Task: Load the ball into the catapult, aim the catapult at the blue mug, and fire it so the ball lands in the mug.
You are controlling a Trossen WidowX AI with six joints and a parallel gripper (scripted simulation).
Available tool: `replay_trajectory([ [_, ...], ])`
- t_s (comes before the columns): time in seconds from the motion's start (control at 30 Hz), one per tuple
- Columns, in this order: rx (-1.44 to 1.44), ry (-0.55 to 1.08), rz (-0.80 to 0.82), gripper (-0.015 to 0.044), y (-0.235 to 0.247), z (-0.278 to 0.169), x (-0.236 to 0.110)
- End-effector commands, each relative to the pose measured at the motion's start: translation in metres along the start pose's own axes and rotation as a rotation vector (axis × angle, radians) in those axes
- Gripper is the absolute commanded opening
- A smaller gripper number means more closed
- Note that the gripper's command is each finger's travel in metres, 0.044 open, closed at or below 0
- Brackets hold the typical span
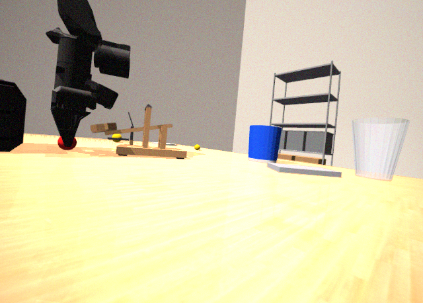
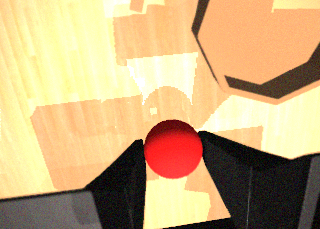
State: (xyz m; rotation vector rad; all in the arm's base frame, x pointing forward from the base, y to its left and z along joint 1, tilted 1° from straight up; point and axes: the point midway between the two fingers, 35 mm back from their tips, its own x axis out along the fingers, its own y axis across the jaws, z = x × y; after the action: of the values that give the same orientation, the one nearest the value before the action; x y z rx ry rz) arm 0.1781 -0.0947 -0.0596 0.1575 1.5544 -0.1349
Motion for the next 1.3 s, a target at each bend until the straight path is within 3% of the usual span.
replay_trajectory([
  [0.0, 0.000, 0.000, -0.001, 0.0070, 0.000, 0.000, 0.000],
  [0.1, 0.000, -0.001, -0.001, 0.0000, -0.001, 0.003, -0.008],
  [0.73, 0.000, -0.002, -0.002, 0.0000, -0.005, 0.005, -0.126],
  [1.27, 0.116, 0.103, 0.029, 0.0000, -0.013, 0.025, -0.121],
])
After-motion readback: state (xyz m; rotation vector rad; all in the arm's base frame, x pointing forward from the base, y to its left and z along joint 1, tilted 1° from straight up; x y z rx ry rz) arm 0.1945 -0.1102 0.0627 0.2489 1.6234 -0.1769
